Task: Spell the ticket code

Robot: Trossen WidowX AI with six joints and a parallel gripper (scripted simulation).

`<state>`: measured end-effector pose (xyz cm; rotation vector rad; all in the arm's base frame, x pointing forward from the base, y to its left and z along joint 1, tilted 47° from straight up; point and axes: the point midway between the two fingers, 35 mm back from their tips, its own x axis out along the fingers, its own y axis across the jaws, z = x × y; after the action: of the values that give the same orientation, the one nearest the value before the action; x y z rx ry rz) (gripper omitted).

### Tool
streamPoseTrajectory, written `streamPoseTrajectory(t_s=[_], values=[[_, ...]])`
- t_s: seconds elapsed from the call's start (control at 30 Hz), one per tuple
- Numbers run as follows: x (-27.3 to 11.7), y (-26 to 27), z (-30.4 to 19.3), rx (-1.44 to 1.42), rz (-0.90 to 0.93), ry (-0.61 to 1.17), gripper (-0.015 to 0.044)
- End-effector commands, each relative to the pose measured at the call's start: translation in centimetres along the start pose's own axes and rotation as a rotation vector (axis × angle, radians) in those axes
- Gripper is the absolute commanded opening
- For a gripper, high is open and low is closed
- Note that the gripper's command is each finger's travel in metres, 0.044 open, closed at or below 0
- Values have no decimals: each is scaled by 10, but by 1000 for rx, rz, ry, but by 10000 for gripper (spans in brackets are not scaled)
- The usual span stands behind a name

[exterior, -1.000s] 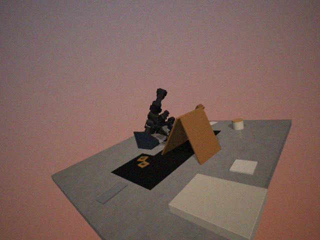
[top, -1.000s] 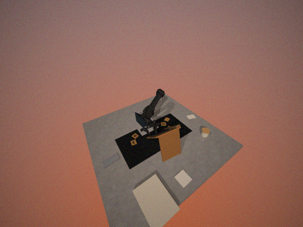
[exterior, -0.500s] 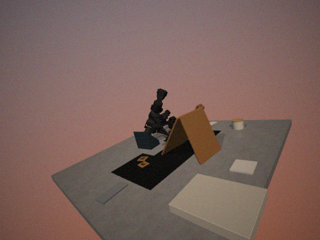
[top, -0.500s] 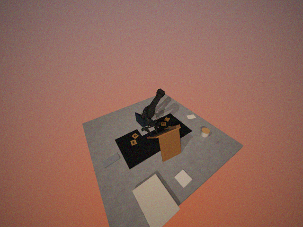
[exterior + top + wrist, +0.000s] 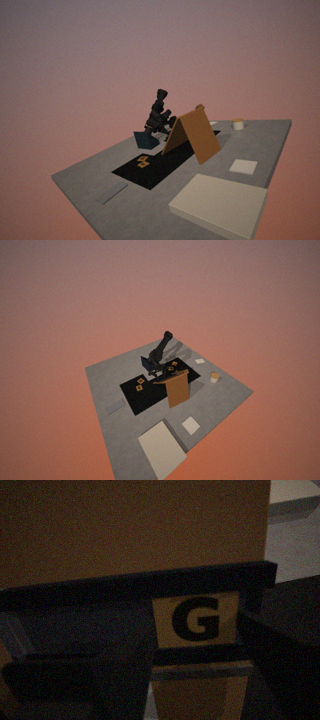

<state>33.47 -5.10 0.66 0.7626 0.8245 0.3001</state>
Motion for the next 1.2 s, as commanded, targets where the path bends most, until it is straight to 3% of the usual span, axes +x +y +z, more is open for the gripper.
streamPoseTrajectory(t_s=[0.0,1.17], values=[[0,4,1,-1,-4,-2,0],[0,25,0,0,-3,-2,0]])
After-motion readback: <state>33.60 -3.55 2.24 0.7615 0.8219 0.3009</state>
